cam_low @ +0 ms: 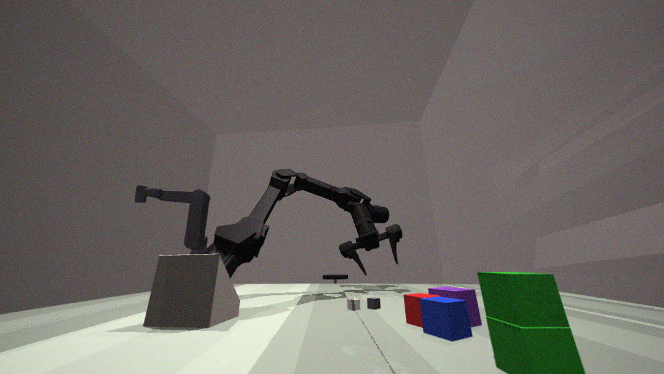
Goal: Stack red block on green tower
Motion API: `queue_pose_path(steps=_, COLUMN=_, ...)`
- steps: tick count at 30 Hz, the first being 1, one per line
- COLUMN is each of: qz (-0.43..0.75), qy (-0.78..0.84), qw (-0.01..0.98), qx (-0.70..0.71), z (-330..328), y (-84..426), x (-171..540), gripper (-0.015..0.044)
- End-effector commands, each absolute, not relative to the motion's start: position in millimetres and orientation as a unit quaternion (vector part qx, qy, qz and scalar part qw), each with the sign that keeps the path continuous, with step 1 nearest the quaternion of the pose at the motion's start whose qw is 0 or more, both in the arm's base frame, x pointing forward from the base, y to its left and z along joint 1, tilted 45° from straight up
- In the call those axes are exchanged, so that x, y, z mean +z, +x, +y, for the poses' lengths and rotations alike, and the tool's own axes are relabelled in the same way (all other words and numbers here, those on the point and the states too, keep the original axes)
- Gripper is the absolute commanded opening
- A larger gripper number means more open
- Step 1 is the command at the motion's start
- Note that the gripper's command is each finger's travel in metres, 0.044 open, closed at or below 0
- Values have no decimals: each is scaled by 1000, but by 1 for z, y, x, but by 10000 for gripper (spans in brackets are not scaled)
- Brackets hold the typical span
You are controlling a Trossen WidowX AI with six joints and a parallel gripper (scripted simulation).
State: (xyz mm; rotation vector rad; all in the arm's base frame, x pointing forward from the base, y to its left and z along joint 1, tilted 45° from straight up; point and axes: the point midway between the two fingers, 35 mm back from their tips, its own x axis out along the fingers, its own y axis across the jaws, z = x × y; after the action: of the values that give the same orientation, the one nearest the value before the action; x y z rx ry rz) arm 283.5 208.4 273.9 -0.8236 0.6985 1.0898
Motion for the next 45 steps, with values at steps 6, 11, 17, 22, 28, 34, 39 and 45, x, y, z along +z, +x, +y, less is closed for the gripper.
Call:
queue_pose_path(steps=6, qz=405, qy=-322, qw=699, qx=494, z=156, y=324, x=217, gripper=440)
queue_pose_path(steps=11, qz=445, qy=-280, qw=692, qx=494, z=123, y=339, x=188, gripper=440)
queue_pose_path(steps=17, qz=482, qy=-219, qw=689, qx=495, z=81, y=350, x=156, gripper=440)
queue_pose_path(steps=22, qz=503, qy=-160, qw=690, qx=495, z=45, y=353, x=132, gripper=440)
queue_pose_path(steps=28, qz=516, qy=-83, qw=697, qx=491, z=4, y=352, x=105, gripper=440)
queue_pose_path(steps=34, qz=515, qy=0, qw=709, qx=482, z=-36, y=348, x=82, gripper=440)
queue_pose_path(steps=39, qz=513, qy=20, qw=712, qx=479, z=-45, y=347, x=77, gripper=440)
queue_pose_path(steps=45, qz=513, qy=20, qw=712, qx=479, z=-37, y=348, x=68, gripper=440)
